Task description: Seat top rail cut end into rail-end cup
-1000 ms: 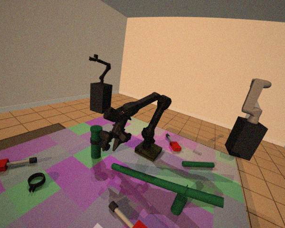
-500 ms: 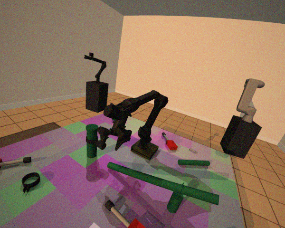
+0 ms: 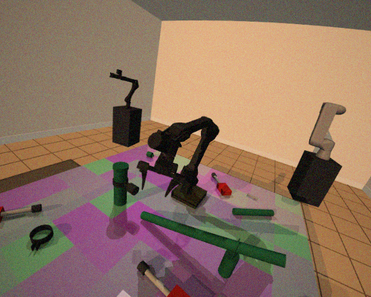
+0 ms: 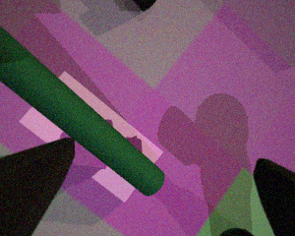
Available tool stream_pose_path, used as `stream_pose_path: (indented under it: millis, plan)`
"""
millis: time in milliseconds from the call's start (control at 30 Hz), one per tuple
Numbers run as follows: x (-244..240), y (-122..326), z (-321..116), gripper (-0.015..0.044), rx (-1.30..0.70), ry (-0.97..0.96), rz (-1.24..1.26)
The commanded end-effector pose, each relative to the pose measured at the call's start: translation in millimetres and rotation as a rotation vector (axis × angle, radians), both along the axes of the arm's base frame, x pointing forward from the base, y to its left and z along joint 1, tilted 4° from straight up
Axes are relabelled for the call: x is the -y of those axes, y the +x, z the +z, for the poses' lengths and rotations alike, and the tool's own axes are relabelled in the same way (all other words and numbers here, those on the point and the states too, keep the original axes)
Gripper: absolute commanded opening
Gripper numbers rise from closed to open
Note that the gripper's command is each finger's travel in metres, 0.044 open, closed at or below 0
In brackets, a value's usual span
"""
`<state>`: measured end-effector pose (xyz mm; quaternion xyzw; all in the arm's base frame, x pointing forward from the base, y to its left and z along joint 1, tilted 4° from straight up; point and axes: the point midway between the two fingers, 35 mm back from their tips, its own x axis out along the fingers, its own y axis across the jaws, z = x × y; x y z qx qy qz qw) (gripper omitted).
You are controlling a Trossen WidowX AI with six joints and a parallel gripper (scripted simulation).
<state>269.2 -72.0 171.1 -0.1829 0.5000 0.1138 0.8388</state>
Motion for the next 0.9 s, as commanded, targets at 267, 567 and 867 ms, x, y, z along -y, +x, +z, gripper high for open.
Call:
stream_pose_path:
  millis: [267, 567, 867]
  plan:
    - [-41.2, -9.3, 47.2, 0.044, 0.033, 0.264, -0.449]
    - [-41.7, -8.8, 46.2, 0.044, 0.026, 0.255, -0.434]
    - [-61.2, 6.6, 6.6, 0.044, -0.221, -0.04, 0.241]
